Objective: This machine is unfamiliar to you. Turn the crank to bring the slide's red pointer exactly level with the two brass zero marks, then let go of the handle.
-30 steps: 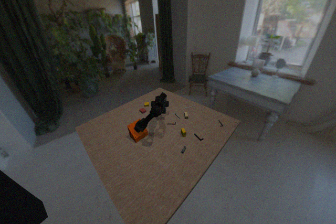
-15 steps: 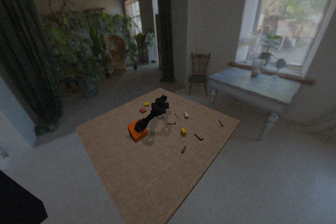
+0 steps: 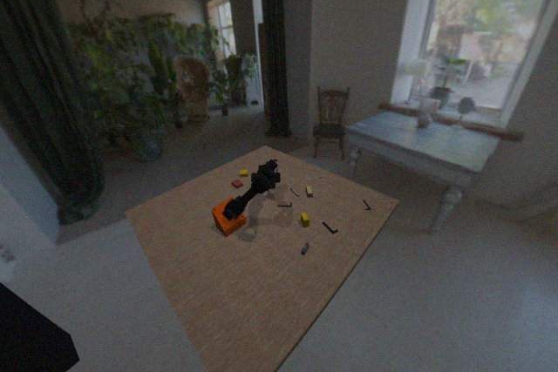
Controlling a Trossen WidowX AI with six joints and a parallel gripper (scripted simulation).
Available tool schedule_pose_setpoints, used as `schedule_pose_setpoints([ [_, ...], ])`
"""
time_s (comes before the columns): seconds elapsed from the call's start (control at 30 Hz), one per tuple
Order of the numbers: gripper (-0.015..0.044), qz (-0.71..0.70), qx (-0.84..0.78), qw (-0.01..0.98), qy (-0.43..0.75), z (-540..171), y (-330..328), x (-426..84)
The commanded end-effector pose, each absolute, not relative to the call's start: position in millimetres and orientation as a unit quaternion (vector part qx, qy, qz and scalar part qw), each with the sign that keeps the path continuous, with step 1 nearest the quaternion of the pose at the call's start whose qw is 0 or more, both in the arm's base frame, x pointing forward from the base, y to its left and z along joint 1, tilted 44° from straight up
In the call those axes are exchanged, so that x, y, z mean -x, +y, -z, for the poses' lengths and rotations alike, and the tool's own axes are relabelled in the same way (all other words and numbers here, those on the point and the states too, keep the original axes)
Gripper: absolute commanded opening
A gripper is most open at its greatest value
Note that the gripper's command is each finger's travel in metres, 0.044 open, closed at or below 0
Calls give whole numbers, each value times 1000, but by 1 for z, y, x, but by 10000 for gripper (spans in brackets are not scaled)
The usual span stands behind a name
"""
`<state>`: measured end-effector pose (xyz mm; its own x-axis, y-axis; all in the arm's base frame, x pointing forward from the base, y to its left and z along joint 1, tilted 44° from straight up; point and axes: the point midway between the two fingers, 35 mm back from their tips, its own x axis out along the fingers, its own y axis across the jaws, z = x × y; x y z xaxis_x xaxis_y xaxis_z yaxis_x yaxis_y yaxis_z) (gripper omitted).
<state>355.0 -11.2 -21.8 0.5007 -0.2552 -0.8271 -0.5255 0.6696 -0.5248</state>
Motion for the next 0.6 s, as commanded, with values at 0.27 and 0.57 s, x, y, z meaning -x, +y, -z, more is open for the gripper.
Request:
schedule_pose_setpoints([
  [0.27, 72, -93, 397, 767, 495, 25, -11, -352],
  [0.57, 0, -93, 397, 767, 495, 24, -11, -353],
])
